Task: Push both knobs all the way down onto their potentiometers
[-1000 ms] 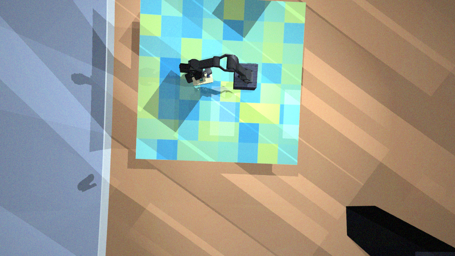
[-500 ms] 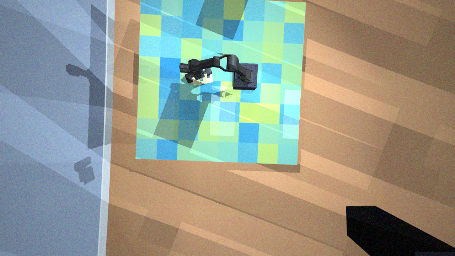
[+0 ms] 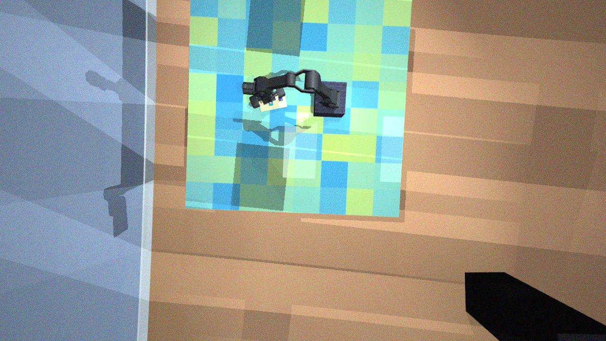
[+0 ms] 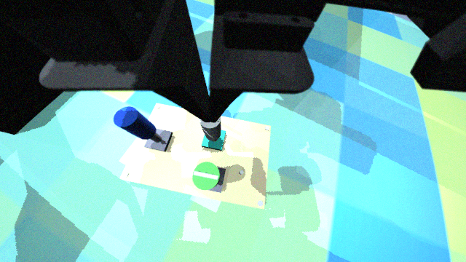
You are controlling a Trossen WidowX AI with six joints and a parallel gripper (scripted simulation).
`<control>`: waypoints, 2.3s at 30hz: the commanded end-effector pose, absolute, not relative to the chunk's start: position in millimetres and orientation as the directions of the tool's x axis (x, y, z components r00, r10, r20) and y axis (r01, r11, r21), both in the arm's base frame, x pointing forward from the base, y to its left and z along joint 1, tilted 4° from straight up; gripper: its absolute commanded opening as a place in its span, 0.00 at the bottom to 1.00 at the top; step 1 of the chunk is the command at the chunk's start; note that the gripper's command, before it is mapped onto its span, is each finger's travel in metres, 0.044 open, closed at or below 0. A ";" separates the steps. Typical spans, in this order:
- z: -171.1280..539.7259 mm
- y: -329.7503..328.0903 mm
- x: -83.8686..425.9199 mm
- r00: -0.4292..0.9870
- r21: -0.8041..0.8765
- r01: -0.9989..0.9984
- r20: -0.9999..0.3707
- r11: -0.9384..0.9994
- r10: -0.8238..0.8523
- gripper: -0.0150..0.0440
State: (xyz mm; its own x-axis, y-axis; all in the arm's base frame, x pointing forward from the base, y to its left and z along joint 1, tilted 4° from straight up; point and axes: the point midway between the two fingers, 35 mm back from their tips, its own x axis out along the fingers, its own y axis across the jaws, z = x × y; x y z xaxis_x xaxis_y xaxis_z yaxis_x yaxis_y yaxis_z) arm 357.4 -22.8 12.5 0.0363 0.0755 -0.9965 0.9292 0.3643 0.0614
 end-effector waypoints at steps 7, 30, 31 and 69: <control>5.7 -23.2 358.3 0.032 0.056 0.931 -0.997 0.361 0.072 0.25; 1.7 -22.9 358.4 0.032 0.056 0.931 -0.997 0.361 0.072 0.25; 1.7 -22.9 358.4 0.032 0.056 0.931 -0.997 0.361 0.072 0.25; -4.1 -22.5 358.6 0.032 0.056 0.931 -0.997 0.361 0.072 0.25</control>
State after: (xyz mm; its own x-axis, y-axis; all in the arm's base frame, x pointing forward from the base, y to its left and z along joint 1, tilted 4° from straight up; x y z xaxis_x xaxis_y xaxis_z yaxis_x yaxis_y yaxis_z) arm 357.0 -22.4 6.4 0.0402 0.0748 -0.9964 0.9291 0.3641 0.0648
